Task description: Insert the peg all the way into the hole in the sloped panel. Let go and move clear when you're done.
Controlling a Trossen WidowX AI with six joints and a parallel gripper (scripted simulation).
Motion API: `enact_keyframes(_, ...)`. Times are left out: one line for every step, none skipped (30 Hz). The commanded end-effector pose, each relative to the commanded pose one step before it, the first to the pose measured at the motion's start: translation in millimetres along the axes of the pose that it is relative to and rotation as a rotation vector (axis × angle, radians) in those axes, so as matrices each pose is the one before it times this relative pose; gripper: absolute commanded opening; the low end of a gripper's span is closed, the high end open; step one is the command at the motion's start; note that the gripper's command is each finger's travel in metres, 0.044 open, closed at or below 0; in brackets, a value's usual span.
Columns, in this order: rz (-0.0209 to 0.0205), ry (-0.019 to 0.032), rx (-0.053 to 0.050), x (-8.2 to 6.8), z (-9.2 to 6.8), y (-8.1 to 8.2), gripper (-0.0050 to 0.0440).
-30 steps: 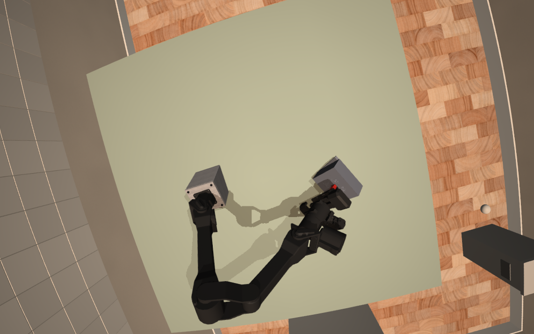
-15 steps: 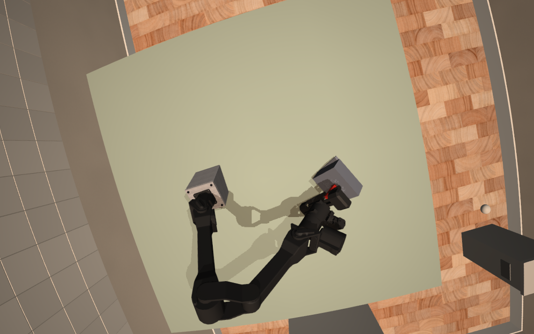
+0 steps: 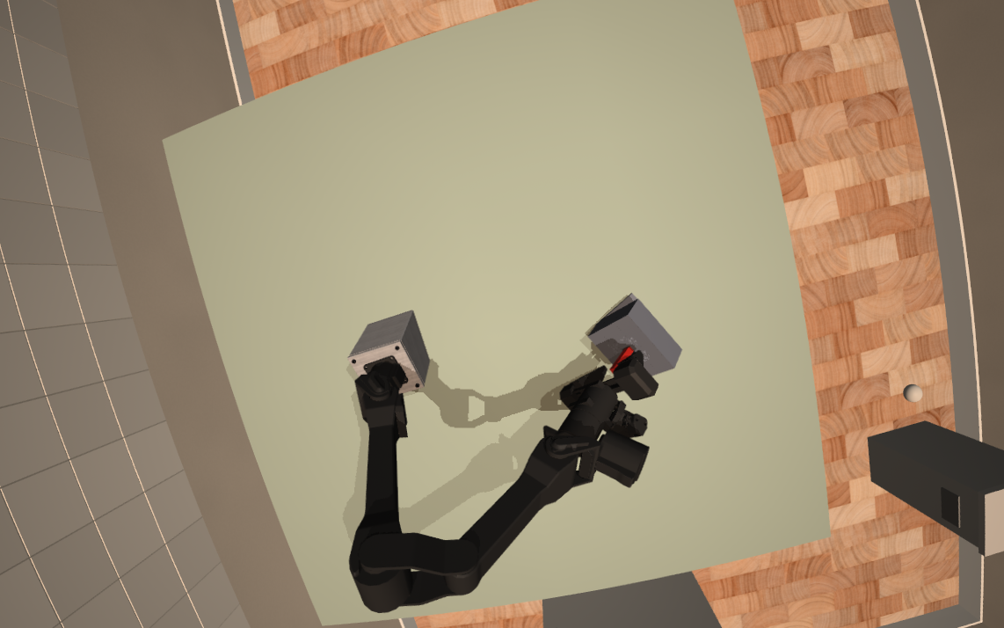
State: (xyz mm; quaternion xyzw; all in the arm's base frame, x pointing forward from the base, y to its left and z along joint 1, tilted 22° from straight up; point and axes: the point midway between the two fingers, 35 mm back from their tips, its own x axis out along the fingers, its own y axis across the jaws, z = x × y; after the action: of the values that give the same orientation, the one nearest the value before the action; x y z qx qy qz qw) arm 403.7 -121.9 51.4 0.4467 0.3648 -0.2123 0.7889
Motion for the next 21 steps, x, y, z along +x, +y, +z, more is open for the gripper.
enact_keyframes(0.01866, -0.02084, -0.0059, -20.83, 6.58, 6.38, 0.044)
enact_keyframes(-0.00034, 0.00016, 0.0001, -3.32, 0.09, -0.04, 0.044)
enact_keyframes(-0.00033, 0.00016, 0.0001, -3.32, 0.06, -0.06, 0.044)
enact_keyframes(-0.00033, 0.00016, 0.0001, -3.32, 0.02, -0.08, 0.044)
enact_keyframes(-0.00033, 0.00016, 0.0001, -3.32, -0.01, -0.1, 0.044)
enact_keyframes(-0.00033, 0.00016, 0.0001, -3.32, -0.05, -0.12, 0.044)
enact_keyframes(-0.00032, 0.00016, 0.0001, -3.32, -0.09, -0.14, 0.044)
enact_keyframes(-0.00032, 0.00016, 0.0001, -3.32, -0.12, -0.16, 0.044)
enact_keyframes(-0.00032, 0.00016, 0.0001, -3.31, -0.16, -0.18, 0.044)
enact_keyframes(-0.00031, 0.00016, 0.0001, -3.31, -0.2, -0.19, 0.044)
enact_keyframes(0.0, 0.0, 0.0, 0.0, 0.0, 0.0, 0.044)
enact_keyframes(0.0, 0.0, 0.0, 0.0, 0.0, 0.0, 0.044)
enact_keyframes(-0.00031, 0.00016, 0.0001, -3.31, -0.23, -0.21, 0.044)
enact_keyframes(-0.00031, 0.00016, 0.0001, -3.3, -0.27, -0.23, 0.044)
enact_keyframes(-0.00031, 0.00016, 0.0001, -3.3, -0.31, -0.25, 0.044)
enact_keyframes(-0.0003, 0.00016, 0.0001, -3.3, -0.34, -0.27, 0.044)
enact_keyframes(-0.0003, 0.00016, 0.0001, -3.29, -0.38, -0.29, 0.044)
enact_keyframes(-0.0003, 0.00016, 0.0001, -3.28, -0.42, -0.31, 0.044)
enact_keyframes(-0.00029, 0.00016, 0.0001, -3.28, -0.45, -0.32, 0.044)
enact_keyframes(-0.00029, 0.00016, 0.0001, -3.27, -0.49, -0.34, 0.044)
enact_keyframes(-0.00026, 0.00014, 0.0001, -2.93, -0.47, -0.32, 0.044)
